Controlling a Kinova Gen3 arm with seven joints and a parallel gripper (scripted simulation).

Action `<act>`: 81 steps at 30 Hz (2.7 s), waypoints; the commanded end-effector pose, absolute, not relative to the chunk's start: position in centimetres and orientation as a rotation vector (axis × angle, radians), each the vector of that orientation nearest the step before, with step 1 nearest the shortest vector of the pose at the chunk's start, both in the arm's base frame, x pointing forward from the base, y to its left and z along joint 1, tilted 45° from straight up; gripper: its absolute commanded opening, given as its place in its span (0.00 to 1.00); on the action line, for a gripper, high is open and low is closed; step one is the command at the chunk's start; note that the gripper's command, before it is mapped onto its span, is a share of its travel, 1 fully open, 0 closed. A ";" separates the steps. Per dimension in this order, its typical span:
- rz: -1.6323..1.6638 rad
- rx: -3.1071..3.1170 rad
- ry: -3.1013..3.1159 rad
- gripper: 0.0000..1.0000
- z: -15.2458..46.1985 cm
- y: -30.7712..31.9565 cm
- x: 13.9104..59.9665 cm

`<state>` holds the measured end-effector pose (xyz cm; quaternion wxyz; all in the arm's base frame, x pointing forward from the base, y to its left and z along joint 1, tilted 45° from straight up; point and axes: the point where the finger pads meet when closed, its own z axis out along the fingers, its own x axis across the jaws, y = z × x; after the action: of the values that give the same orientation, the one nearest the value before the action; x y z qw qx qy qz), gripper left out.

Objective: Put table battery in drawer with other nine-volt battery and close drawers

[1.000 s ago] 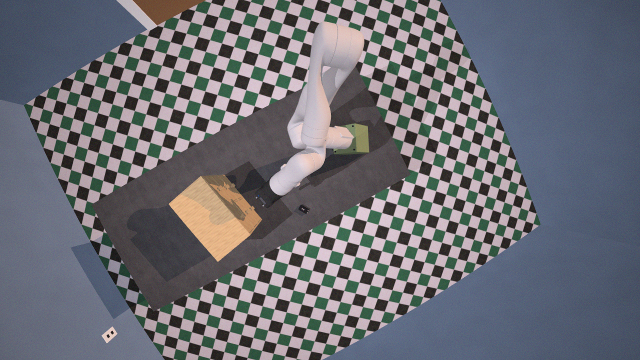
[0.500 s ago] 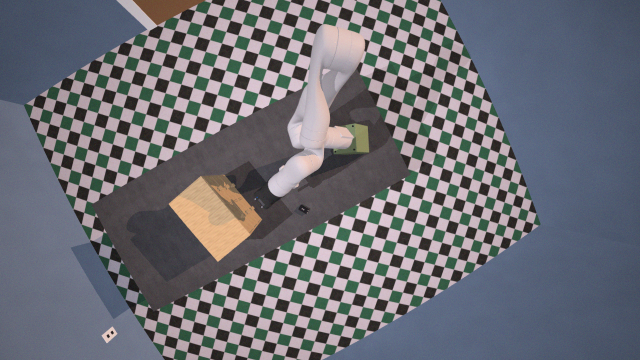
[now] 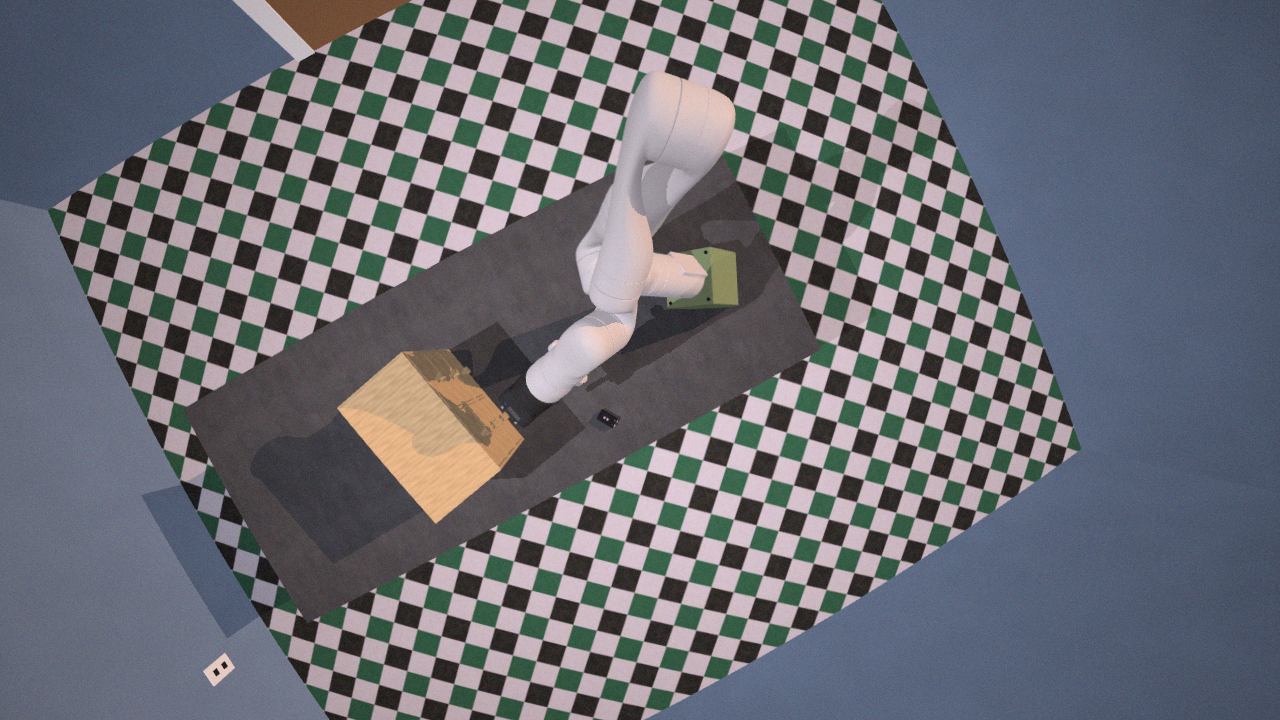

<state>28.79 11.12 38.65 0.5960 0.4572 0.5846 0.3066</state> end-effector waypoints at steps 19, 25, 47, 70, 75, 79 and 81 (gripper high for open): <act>0.700 1.074 1.348 0.67 39.5 10.6 31.7; 0.700 1.074 1.348 0.67 39.7 10.6 32.1; 0.700 1.074 1.348 0.67 39.7 10.6 32.2; 0.700 1.074 1.348 0.67 39.7 10.6 32.2; 0.700 1.074 1.348 0.67 39.7 10.6 32.2; 0.700 1.074 1.348 0.67 39.8 10.7 32.3; 0.700 1.074 1.348 0.67 39.8 10.7 32.3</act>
<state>32.27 10.66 39.76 0.5975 0.4628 0.5812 0.3017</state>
